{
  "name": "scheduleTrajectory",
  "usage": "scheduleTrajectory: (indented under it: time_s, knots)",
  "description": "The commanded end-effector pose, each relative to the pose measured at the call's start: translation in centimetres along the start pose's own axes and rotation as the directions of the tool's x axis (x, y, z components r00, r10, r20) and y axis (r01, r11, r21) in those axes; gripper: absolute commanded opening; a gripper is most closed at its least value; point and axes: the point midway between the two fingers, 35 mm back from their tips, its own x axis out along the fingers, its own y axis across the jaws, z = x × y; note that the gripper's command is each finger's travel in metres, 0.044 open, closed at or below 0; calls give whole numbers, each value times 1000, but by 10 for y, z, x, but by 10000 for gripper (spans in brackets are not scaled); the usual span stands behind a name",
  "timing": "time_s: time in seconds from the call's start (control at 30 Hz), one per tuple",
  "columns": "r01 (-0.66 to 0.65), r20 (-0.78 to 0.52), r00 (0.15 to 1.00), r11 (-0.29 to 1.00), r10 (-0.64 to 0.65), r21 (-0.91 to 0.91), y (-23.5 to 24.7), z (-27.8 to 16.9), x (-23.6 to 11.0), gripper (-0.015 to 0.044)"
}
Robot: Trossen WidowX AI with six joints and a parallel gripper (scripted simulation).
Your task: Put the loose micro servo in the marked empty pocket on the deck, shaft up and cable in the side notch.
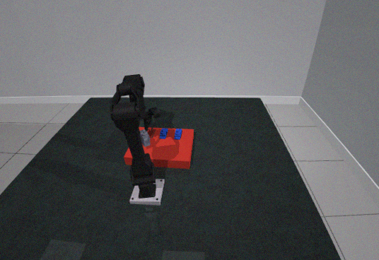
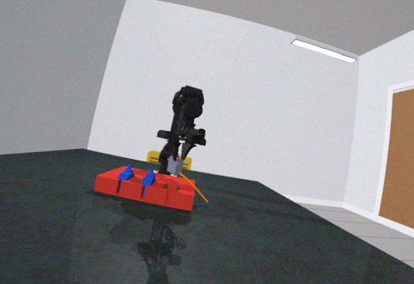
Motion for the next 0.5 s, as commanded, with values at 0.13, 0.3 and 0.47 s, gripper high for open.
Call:
scheduleTrajectory:
  time_s: [0.13,0.3,0.47]
  knots:
    - [4,6,1000,962,-6,271,-1,1,-1,0]
    - [2,6,1000,901,-6,434,-1,1,-1,0]
    - [1,6,1000,812,-6,583,-1,1,-1,0]
